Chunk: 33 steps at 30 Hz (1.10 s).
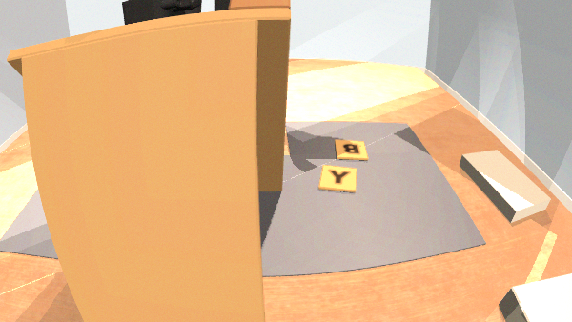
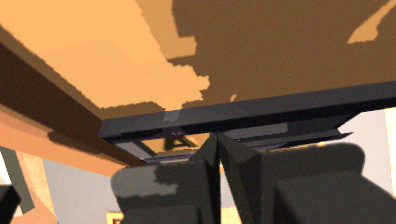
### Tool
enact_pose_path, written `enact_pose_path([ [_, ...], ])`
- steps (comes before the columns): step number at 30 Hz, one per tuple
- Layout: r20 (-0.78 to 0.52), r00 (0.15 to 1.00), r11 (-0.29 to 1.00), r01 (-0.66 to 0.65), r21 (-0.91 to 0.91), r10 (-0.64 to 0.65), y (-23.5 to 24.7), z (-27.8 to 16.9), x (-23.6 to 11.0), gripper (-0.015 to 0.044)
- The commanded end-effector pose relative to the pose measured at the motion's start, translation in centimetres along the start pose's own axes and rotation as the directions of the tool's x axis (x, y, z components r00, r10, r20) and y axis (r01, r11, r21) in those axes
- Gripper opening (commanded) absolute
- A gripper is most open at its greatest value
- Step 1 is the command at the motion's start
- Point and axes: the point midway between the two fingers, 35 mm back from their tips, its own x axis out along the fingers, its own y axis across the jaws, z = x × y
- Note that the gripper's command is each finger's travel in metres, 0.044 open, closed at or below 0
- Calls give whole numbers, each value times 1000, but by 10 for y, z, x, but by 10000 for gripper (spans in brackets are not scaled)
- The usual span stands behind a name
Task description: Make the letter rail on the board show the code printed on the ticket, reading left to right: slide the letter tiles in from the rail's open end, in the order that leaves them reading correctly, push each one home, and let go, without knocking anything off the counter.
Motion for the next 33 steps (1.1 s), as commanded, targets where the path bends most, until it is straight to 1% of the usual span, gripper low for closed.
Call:
enact_pose_path([
  [1, -1, 1000, 1000, -5, -2, 5, 0, -3, -3, 0],
  [33, -3, 1000, 1000, -5, -2, 5, 1, -18, -23, 0],
])
